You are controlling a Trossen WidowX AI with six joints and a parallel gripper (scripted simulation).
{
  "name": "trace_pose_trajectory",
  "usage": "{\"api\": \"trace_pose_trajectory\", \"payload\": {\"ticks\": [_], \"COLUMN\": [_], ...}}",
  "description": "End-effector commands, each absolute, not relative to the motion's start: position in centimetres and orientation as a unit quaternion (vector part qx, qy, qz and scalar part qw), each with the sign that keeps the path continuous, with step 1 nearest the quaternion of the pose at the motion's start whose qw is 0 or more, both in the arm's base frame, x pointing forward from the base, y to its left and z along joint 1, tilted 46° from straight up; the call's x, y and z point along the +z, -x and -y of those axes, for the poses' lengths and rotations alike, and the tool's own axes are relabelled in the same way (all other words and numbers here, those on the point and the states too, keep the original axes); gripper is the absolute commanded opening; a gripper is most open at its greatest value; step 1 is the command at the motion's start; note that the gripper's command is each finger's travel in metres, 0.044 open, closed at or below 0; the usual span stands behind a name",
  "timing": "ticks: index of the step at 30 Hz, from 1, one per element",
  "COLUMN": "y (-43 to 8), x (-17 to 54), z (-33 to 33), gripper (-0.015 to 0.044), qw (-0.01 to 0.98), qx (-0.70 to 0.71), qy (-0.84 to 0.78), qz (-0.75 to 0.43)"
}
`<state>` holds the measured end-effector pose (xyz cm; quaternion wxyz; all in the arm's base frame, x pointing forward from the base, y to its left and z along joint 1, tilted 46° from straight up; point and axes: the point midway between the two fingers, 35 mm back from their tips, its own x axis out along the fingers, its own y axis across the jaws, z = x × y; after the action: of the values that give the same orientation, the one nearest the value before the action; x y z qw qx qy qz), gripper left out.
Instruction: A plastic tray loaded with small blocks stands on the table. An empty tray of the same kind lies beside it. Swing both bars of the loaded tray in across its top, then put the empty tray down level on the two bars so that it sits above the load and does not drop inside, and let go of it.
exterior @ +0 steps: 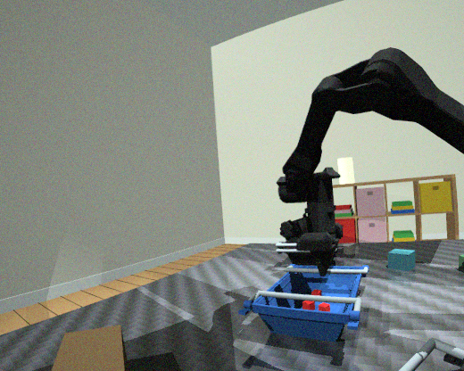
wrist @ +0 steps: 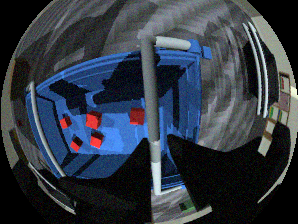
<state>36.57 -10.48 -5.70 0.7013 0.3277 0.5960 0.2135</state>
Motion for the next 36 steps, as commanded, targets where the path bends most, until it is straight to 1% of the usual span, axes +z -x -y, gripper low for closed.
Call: {"api": "trace_pose_trajectory", "payload": {"ticks": [1,7,30,33,34,36], "y": [-36.3,-35.7,-35.8,-35.8,-35.8,-35.8], "x": [-5.0,-3.1,-3.6,-3.6,-3.6,-3.6], "z": [11.5,13.7,13.3,13.3,13.3,13.3], "gripper": [0.0089,0.0089,0.0089,0.0010,0.0000,0.0000], "qw": [0.701,0.701,0.701,0.701,0.701,0.701], "qx": [0.207,0.207,0.205,0.205,0.205,0.205], "qy": [-0.329,-0.329,-0.334,-0.334,-0.334,-0.334], "qz": [-0.597,-0.598,-0.596,-0.596,-0.596,-0.596]}}
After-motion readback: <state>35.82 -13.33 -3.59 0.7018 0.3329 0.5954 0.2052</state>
